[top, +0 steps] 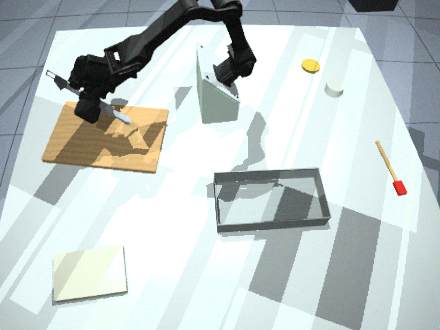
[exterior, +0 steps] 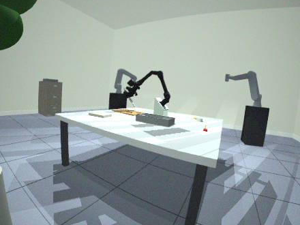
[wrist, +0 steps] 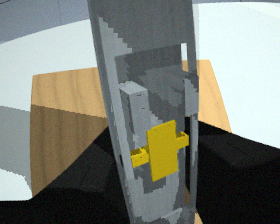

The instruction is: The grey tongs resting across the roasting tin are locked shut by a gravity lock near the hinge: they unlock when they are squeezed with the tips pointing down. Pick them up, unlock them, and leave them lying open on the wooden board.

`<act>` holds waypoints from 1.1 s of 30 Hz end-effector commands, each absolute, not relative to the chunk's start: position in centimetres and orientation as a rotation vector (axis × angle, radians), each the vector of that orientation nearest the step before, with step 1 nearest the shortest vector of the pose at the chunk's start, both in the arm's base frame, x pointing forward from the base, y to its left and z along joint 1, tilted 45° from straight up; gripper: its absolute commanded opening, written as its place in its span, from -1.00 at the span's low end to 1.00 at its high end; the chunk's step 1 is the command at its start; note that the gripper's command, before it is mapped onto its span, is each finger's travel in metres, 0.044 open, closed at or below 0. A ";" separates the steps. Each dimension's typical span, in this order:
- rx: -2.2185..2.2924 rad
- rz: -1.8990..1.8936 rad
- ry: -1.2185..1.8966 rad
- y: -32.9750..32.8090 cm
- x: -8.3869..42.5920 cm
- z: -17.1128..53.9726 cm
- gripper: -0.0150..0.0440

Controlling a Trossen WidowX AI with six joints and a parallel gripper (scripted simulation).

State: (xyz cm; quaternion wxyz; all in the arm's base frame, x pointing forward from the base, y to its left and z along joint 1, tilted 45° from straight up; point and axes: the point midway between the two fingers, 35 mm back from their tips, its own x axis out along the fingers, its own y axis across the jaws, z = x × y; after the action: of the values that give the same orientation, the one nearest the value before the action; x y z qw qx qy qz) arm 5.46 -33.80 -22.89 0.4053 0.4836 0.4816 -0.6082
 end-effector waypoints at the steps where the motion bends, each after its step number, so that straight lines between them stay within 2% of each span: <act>1: 1.162 -1.577 1.153 -34.2 5.6 -21.9 -1.00; 22: 0.923 -1.710 0.889 -32.9 5.5 -17.7 -1.00; 33: 0.916 -1.714 0.880 -32.8 5.5 -17.5 -1.00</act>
State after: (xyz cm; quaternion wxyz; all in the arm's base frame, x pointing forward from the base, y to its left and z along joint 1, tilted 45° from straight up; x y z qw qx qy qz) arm 5.48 -32.46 -17.87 0.4815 0.3793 0.3696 -0.6984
